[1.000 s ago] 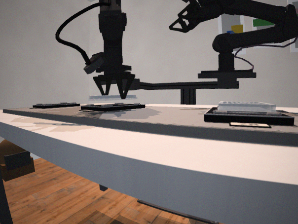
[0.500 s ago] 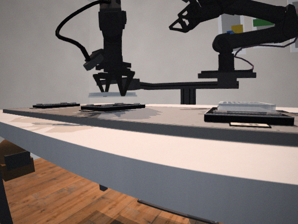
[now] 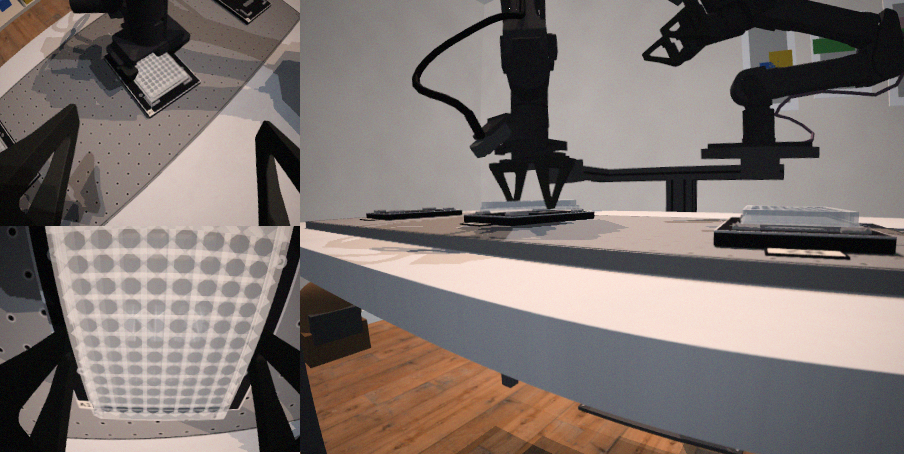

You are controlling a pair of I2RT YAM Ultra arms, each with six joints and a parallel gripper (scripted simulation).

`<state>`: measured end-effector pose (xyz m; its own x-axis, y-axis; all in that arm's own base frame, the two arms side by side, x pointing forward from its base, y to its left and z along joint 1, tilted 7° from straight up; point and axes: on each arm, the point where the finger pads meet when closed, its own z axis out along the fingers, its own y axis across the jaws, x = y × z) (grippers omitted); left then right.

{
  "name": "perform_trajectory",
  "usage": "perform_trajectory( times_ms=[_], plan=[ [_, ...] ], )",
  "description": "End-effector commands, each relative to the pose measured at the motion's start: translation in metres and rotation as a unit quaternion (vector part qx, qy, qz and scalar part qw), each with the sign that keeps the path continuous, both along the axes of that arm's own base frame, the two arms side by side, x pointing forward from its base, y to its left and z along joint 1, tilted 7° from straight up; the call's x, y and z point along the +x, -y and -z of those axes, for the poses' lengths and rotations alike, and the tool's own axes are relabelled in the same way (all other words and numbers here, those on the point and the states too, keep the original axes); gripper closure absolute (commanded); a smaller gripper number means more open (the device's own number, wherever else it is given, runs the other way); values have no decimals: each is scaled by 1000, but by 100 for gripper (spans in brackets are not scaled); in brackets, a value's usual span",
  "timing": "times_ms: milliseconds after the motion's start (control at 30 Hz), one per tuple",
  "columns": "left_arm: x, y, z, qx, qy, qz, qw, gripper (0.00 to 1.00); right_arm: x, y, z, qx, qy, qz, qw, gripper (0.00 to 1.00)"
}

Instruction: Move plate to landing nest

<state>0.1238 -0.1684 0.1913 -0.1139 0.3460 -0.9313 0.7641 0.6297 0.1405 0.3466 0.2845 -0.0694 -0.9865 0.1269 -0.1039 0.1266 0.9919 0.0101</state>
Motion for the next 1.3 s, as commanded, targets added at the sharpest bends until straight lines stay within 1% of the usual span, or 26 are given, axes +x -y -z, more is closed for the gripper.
perform_trajectory(
  times_ms=[0, 300, 367, 433, 800, 833, 867, 900, 1033, 1267],
  plan=[
    [-1, -4, -14, -19, 4, -3, 1000, 0, 6, 2, 6, 1, 7, -1, 1000, 18],
    [-1, -4, -14, -19, 4, -3, 1000, 0, 1, 6, 17, -5, -3, -1, 1000, 18],
    [-1, -4, -14, -19, 4, -3, 1000, 0, 3, -1, 2, -3, -1, 0, 1000, 18],
    [-1, -4, -14, -19, 4, -3, 1000, 0, 4, -3, -5, -3, -1, 0, 1000, 18],
    [-1, -4, -14, -19, 4, -3, 1000, 0, 4, -3, -5, -3, -1, 0, 1000, 18],
    [-1, -4, -14, -19, 4, -3, 1000, 0, 4, -3, -5, -3, -1, 0, 1000, 7],
    [-1, -4, -14, -19, 4, -3, 1000, 0, 4, -3, -5, -3, -1, 0, 1000, 0],
    [-1, -4, -14, -19, 4, -3, 1000, 0, 1, 0, -3, -6, -4, 0, 1000, 0],
    [-1, -4, -14, -19, 4, -3, 1000, 0, 10, -2, -15, 8, 13, -2, 1000, 0],
    [-1, -4, -14, -19, 4, -3, 1000, 0, 10, 0, -22, 15, 20, -3, 1000, 0]
  ],
)
